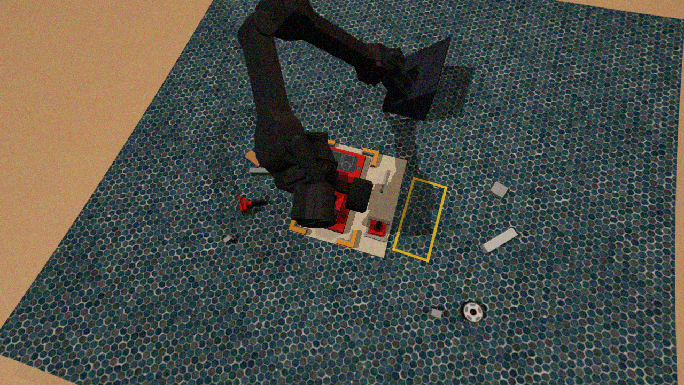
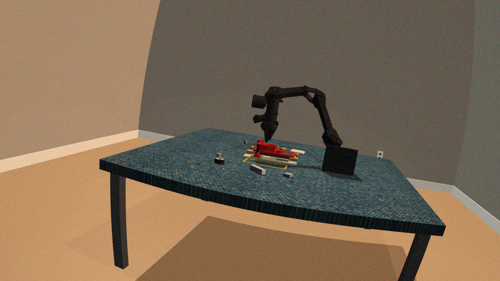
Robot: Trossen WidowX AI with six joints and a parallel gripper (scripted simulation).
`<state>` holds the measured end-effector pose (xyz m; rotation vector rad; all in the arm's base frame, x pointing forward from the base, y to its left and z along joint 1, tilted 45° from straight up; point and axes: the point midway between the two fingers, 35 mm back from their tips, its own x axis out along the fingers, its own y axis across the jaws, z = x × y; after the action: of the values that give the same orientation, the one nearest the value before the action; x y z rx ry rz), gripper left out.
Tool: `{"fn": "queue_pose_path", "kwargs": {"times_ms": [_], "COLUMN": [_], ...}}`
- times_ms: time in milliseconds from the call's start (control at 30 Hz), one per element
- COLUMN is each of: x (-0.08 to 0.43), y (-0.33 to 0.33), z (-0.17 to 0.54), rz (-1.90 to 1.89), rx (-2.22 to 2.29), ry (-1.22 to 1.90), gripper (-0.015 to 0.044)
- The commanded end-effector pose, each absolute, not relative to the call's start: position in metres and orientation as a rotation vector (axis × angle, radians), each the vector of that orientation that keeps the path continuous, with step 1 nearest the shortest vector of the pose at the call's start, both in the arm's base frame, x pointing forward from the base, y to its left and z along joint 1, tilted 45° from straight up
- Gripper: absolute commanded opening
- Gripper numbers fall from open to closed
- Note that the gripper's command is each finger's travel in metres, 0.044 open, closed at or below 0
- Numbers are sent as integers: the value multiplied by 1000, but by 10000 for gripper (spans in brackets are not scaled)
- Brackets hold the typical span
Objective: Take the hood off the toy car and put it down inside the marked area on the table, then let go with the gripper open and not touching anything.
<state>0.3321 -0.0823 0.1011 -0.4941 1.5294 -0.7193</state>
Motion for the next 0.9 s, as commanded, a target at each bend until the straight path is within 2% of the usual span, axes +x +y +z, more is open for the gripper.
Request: {"fn": "queue_pose_path", "kwargs": {"times_ms": [0, 867], "x": [331, 328], "y": [-86, -97], "z": [98, 88], "rz": [-720, -721], "rx": [-500, -501], "ry": [1531, 1531], "gripper": [440, 440]}}
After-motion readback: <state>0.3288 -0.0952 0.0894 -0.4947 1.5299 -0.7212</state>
